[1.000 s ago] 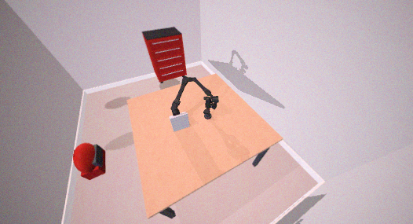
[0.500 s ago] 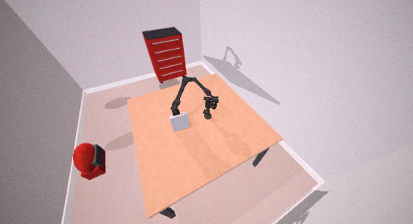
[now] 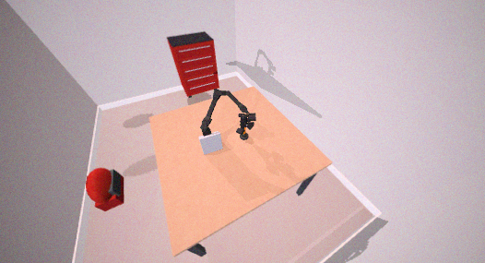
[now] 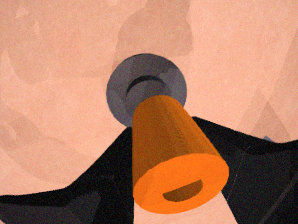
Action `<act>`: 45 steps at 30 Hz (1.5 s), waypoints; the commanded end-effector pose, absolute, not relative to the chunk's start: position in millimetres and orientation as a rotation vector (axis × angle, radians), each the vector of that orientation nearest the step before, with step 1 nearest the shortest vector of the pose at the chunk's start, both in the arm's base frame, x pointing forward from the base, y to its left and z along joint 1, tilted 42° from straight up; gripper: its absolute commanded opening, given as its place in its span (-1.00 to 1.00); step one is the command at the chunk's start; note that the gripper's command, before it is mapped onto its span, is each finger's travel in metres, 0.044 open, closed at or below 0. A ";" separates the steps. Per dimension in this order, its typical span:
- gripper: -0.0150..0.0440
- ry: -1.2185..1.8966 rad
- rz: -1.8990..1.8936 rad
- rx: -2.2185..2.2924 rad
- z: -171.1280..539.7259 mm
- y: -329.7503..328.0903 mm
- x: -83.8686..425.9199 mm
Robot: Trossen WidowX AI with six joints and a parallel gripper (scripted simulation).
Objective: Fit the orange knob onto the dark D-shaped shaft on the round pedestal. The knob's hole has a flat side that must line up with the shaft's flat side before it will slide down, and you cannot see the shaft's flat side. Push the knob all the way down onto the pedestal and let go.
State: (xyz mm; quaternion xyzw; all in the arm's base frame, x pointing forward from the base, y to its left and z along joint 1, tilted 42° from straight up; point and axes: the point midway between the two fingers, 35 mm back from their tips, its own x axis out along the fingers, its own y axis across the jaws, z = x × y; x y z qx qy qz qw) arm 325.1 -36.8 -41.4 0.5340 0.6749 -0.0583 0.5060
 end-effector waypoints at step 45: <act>-0.49 1.618 -0.148 1.288 -38.8 -39.5 327.8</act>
